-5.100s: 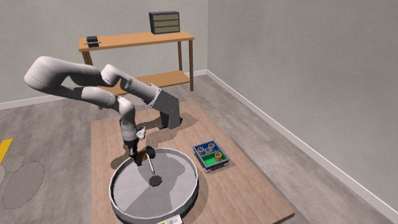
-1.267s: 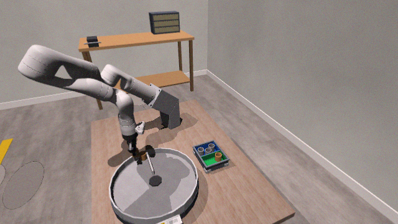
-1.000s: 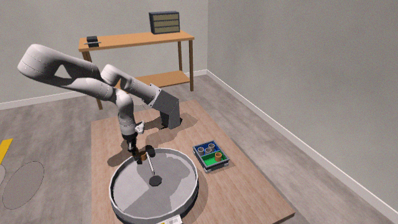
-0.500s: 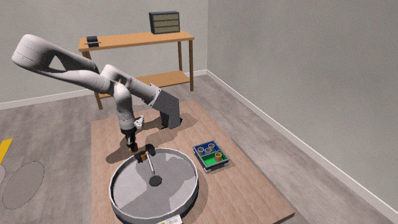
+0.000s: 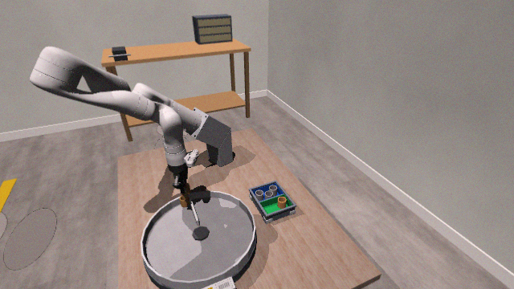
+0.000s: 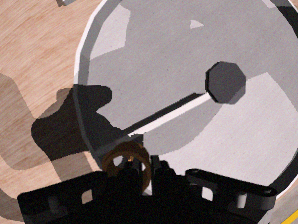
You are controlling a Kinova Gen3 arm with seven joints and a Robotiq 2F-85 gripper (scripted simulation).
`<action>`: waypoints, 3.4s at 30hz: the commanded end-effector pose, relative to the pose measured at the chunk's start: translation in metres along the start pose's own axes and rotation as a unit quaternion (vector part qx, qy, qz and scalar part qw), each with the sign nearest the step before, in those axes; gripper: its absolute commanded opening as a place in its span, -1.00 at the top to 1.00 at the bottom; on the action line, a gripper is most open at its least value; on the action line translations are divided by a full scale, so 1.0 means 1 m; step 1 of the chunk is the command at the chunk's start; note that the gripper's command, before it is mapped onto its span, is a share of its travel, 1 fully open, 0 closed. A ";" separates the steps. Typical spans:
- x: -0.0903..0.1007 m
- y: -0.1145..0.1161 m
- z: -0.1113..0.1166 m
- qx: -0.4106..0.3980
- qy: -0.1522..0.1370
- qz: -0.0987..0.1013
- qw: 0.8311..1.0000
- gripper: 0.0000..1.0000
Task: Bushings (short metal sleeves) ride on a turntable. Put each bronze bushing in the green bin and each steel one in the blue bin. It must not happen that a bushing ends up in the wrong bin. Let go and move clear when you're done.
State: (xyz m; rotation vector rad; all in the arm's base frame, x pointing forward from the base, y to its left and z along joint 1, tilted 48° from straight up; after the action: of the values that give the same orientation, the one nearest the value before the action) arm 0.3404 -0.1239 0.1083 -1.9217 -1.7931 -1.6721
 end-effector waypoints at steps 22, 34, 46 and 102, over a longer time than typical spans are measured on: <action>-0.005 -0.044 0.138 -0.179 -0.002 -0.005 0.984 1.00; -0.005 -0.069 0.218 -0.298 -0.001 -0.005 0.955 1.00; -0.006 -0.093 0.297 -0.412 -0.001 -0.006 0.911 1.00; -0.061 -0.110 0.355 -0.490 0.000 -0.005 0.872 1.00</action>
State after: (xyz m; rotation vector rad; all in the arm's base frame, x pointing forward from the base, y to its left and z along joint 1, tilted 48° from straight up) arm 0.5057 0.0973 -0.1467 -2.1081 -0.9436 -2.9366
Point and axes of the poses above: the point where the finger pads meet when closed, its own x axis back along the fingers, its own y axis across the jaws, z = x × y, the point moved 1 cm from there along x, back along the fingers, and after that the axes turned 11 degrees about -x, right-handed, at the moved point
